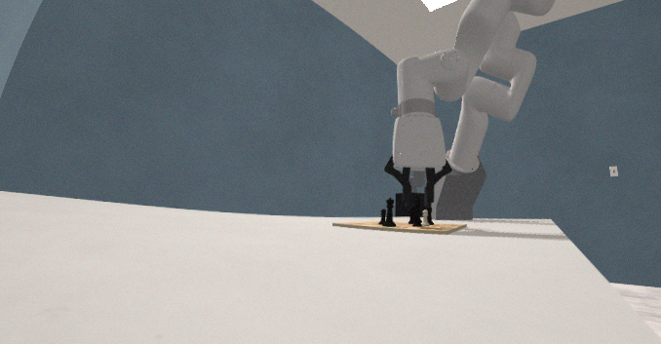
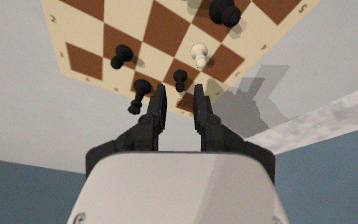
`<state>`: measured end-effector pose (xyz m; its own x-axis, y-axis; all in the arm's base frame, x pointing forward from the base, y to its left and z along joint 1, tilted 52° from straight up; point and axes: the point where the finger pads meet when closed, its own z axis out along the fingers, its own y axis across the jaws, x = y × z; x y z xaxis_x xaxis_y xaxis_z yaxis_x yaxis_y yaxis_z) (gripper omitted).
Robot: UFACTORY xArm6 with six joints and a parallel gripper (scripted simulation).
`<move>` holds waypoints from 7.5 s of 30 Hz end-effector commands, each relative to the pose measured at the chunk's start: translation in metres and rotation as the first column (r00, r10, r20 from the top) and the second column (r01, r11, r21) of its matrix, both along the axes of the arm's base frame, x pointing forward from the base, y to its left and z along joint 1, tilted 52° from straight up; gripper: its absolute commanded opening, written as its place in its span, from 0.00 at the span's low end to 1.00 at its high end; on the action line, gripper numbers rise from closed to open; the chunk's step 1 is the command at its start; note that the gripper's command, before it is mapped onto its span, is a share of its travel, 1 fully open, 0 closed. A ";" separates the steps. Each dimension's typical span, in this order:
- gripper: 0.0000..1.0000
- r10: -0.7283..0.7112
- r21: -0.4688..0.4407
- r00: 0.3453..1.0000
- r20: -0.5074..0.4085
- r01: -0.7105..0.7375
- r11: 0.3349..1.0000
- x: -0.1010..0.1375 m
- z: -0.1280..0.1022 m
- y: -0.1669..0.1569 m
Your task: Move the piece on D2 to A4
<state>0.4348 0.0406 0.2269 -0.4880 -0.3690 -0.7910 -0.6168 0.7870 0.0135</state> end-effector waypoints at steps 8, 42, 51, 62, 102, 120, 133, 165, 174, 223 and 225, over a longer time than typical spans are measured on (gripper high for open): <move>0.34 -0.001 0.000 1.000 0.002 0.001 1.000 0.002 0.000 0.001; 0.34 -0.001 0.000 1.000 0.002 0.001 1.000 0.021 -0.019 0.016; 0.34 -0.001 0.000 1.000 0.002 0.001 1.000 0.021 -0.019 0.016; 0.34 -0.001 0.000 1.000 0.002 0.001 1.000 0.021 -0.019 0.016; 0.00 -0.001 0.000 1.000 0.002 0.001 1.000 0.021 -0.019 0.016; 0.00 -0.001 0.000 1.000 0.002 0.001 1.000 -0.018 0.019 -0.015; 0.00 -0.001 0.000 1.000 0.002 0.001 1.000 -0.041 0.042 -0.034; 0.00 0.190 -0.193 0.973 0.129 -0.163 0.967 -0.061 -0.053 -0.128; 0.00 0.190 -0.193 0.973 0.129 -0.163 0.967 -0.060 -0.053 -0.127; 0.00 0.190 -0.193 0.973 0.129 -0.163 0.967 -0.001 -0.111 -0.081; 0.00 0.190 -0.193 0.973 0.129 -0.163 0.967 -0.001 -0.111 -0.081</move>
<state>0.4337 -0.0394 0.1149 -0.2868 -0.5816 -0.7613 -0.7321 0.6456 -0.2174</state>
